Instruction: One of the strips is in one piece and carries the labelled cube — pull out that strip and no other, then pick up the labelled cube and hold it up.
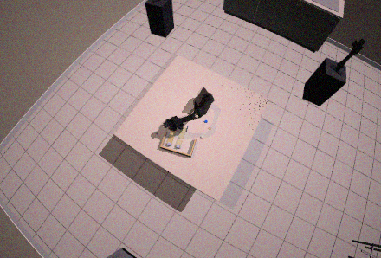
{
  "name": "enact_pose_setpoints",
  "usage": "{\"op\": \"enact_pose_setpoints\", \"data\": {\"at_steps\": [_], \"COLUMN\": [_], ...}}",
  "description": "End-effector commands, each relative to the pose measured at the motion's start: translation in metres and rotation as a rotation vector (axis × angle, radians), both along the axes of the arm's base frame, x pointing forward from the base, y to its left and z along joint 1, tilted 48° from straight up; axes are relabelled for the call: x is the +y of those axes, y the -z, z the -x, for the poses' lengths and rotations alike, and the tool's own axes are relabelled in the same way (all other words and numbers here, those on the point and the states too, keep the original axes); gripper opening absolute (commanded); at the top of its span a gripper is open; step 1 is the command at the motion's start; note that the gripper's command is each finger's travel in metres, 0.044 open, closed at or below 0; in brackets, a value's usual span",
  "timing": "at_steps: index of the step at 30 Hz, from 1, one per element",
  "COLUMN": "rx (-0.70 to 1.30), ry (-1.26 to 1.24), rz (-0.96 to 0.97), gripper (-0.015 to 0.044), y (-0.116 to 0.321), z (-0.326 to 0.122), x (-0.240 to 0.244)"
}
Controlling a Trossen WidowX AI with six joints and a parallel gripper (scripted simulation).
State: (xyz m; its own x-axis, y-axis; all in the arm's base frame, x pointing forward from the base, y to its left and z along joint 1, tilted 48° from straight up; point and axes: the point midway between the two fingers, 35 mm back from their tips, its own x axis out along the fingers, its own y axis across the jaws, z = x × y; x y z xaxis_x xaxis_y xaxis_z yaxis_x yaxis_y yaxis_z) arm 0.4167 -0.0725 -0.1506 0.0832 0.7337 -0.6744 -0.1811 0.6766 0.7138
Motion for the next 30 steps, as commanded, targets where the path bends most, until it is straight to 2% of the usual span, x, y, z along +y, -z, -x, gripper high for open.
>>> {"op": "enact_pose_setpoints", "data": {"at_steps": [1, 30], "rx": [0.000, 0.000], "ry": [0.003, 0.003], "rz": [-0.002, -0.003], "gripper": [0.0000, 0.0000], "y": [0.0003, 0.0027], "z": [-0.0009, -0.0043], "x": [0.0013, 0.0026]}}
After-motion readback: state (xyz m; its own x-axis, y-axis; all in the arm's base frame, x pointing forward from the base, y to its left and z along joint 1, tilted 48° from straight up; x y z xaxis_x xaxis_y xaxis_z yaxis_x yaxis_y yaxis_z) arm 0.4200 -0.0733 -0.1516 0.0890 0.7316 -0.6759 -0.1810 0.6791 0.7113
